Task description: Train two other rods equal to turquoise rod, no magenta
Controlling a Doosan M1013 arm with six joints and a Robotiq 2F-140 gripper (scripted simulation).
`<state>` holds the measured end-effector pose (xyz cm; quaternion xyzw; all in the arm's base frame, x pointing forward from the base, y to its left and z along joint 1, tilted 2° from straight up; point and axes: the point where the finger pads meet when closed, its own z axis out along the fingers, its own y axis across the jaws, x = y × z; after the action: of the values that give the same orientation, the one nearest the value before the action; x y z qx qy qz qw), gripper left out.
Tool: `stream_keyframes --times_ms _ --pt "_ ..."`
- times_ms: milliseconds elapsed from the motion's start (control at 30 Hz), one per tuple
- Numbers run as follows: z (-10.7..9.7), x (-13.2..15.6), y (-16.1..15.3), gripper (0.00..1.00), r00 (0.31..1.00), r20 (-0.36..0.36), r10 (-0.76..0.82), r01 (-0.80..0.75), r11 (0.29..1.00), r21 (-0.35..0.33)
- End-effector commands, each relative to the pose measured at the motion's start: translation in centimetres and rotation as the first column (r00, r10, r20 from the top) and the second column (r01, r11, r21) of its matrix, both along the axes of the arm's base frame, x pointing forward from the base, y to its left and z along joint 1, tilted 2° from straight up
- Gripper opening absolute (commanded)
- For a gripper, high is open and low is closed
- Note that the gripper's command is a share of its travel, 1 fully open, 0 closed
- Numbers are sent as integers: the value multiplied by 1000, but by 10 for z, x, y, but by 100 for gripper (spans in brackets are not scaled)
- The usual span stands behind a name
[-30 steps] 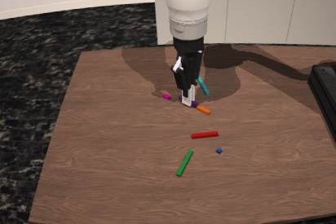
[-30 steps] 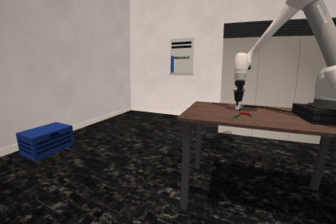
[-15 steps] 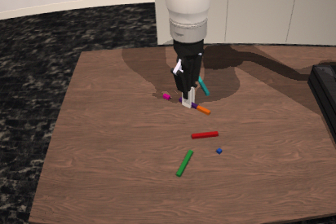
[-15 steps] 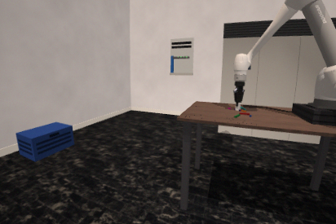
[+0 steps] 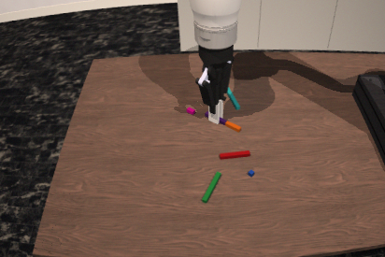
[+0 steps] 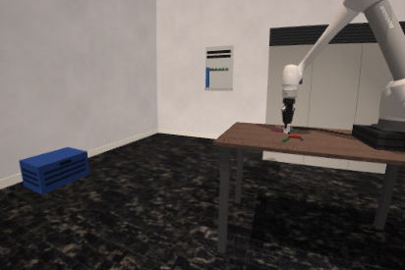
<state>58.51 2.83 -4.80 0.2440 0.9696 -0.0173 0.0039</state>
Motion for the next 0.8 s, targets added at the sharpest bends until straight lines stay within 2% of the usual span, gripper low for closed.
stream_keyframes --times_ms 0,567,767 --pt "0 0 0 3 1000 0 0 0 1000 0" --pt "0 0 0 3 1000 0 0 0 1000 0" --pt "0 0 0 8 1000 0 0 0 1000 0"
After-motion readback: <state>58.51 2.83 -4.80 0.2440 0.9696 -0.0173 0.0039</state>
